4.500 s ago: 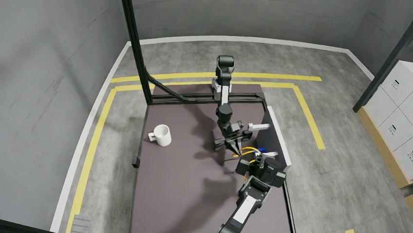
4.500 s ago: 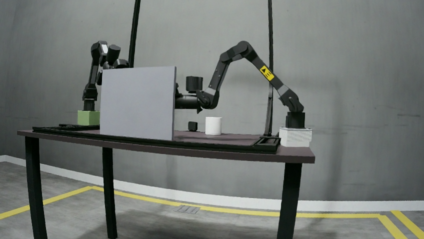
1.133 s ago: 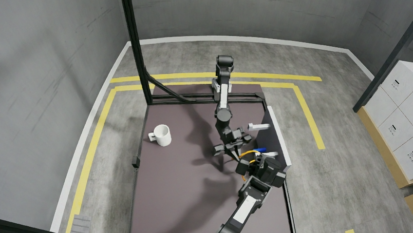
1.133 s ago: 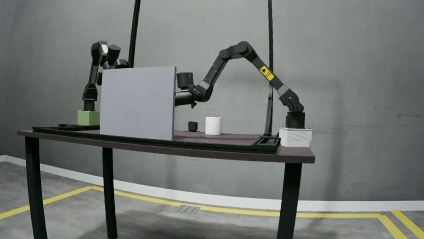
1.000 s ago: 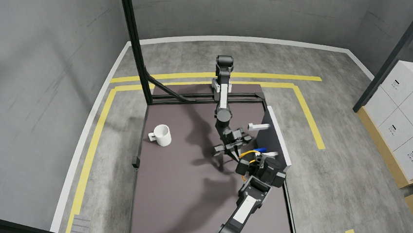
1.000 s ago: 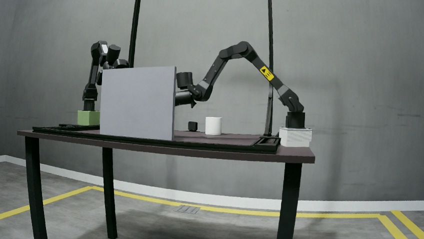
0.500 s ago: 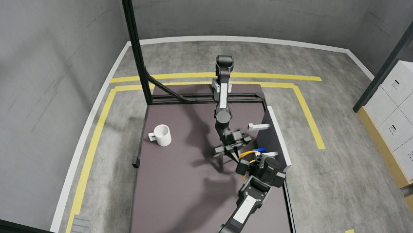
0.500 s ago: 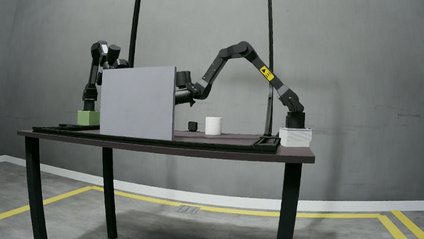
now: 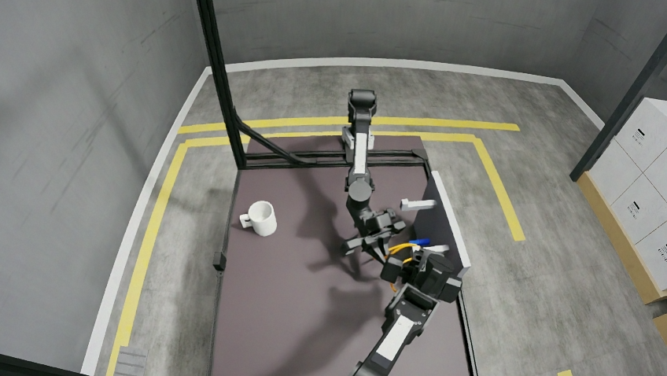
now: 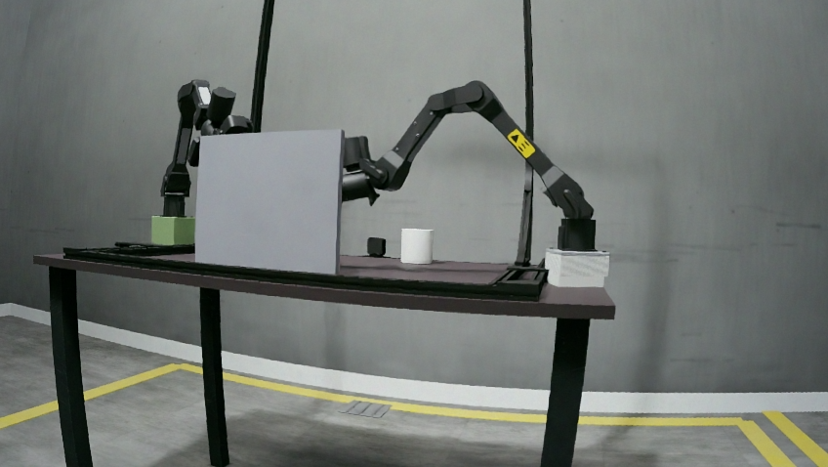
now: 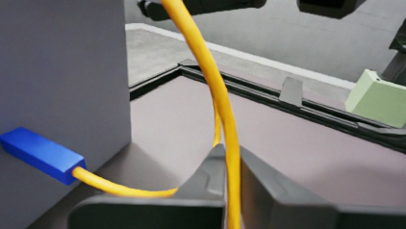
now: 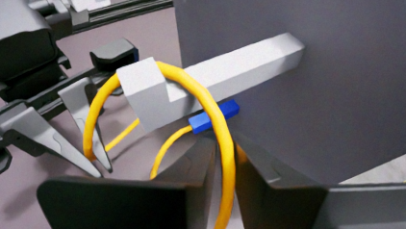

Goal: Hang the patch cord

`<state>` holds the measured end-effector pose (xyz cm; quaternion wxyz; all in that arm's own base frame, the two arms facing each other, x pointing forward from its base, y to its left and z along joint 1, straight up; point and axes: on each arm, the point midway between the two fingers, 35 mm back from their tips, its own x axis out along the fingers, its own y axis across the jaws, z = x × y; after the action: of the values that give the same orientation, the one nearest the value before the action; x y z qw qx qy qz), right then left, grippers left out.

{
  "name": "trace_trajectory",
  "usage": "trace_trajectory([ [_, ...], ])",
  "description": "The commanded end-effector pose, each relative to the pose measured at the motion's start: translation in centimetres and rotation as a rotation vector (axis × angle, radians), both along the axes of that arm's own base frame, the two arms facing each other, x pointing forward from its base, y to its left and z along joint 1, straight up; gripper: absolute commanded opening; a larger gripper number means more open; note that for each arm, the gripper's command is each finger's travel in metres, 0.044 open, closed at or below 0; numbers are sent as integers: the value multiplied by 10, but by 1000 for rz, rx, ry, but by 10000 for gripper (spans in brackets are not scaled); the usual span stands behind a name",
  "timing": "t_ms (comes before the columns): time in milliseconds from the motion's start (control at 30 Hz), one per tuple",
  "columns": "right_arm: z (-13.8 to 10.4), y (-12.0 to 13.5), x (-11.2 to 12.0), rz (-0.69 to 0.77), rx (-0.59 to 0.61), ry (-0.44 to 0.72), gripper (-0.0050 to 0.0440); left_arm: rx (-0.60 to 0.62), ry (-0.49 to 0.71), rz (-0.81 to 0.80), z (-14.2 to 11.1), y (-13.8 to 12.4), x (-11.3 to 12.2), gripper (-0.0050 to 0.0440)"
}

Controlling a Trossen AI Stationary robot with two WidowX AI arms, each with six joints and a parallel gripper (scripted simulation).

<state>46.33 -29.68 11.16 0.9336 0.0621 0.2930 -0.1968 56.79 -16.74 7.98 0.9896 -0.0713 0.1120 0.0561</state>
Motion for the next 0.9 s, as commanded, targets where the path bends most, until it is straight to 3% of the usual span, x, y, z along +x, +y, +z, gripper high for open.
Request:
trace_trajectory([
  [0, 13, -1, 1, 0, -17, -22, 40, -12, 2, 10, 4, -3, 4, 25],
  [867, 13, -1, 1, 0, -17, -22, 40, -41, 57, 46, 7, -7, 10, 25],
])
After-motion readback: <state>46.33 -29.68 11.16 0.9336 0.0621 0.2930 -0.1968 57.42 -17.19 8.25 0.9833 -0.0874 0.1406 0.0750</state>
